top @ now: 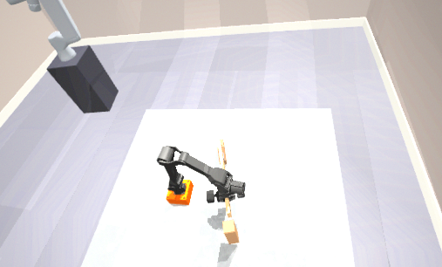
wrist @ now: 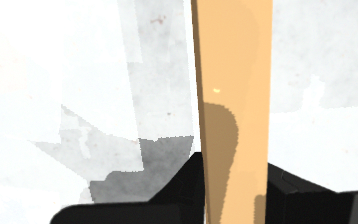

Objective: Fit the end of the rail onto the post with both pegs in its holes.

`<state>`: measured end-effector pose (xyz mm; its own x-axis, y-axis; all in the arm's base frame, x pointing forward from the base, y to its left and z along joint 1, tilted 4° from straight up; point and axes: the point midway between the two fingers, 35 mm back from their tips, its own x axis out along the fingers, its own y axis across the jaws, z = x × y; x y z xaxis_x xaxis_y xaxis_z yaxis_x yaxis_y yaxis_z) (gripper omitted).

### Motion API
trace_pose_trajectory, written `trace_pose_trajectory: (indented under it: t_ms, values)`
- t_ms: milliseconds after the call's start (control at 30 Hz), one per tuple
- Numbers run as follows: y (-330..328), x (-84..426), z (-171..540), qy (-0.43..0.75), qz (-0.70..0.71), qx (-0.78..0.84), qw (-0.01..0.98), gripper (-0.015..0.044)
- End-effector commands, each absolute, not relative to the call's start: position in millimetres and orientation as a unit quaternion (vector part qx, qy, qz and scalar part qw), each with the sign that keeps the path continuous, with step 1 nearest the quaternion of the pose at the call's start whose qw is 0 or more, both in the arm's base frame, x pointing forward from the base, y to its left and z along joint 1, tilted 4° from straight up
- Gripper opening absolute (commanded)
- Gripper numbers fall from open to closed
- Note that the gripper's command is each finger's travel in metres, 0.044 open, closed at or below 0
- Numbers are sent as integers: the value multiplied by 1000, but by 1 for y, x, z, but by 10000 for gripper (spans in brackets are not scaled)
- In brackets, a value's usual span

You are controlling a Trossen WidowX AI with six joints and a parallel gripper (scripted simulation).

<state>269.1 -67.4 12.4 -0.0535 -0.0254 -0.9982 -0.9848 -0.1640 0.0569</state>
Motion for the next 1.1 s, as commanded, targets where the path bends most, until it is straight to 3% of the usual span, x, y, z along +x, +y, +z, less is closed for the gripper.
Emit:
trace_pose_trajectory:
  t_ms: [0,1067]
  values:
    - [-66,271,16,473,547,-531,442,0]
    - [-67,270,13,473,547,-531,442,0]
